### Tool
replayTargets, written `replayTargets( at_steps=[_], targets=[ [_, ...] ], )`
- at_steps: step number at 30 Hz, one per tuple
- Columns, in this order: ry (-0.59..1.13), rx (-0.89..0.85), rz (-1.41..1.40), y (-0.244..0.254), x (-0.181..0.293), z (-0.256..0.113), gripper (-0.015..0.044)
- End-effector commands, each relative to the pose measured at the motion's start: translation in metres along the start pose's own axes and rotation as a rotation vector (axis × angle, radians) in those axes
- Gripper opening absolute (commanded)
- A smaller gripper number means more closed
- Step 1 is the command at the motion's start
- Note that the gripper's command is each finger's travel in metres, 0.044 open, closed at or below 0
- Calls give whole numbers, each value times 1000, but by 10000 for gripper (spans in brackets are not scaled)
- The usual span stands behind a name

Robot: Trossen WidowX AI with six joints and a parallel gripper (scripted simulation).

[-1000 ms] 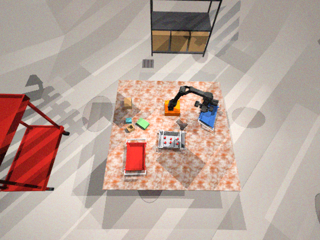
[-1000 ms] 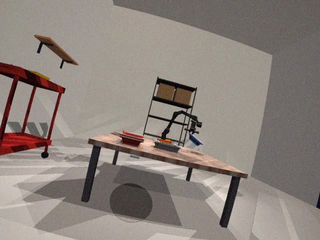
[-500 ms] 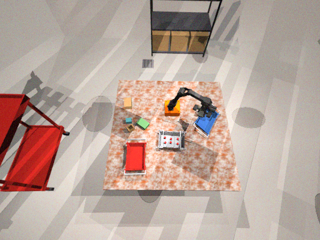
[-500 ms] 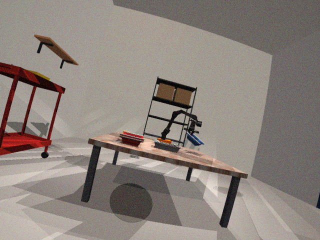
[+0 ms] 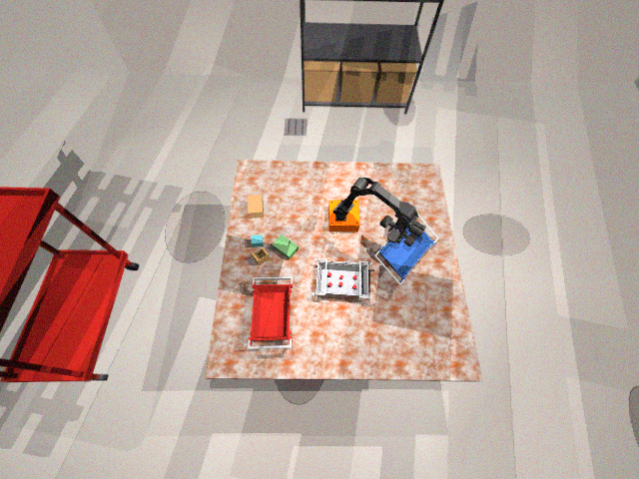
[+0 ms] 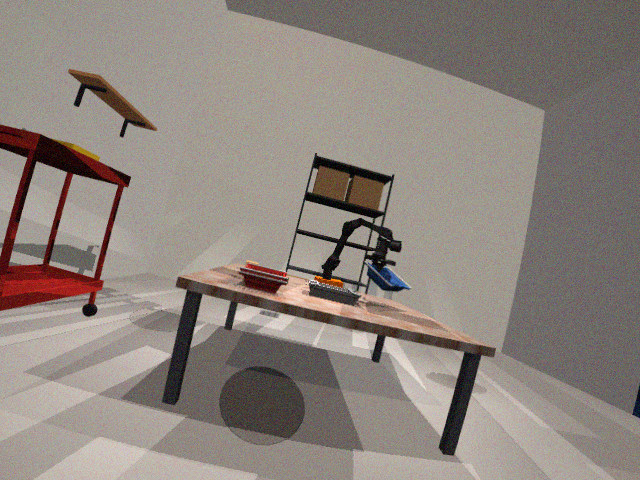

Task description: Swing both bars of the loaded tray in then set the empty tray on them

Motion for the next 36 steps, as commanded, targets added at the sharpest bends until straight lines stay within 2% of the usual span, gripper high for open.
replayTargets(
  at_steps=[1, 36],
  targets=[
    [-7, -27, 57, -1, -18, -7, 0],
    [-18, -30, 489, -47, -152, -9, 0]
  ],
)
Point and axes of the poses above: the point midway between the two fingers, 35 mm back from their tips, its own z axis out along the fingers, its own y axis across the jaws, x = y × z, the point moved 4 cm from there along -z, back along the fingers, and after that the axes turned 7 degrees about -z, right-handed, at the moved point
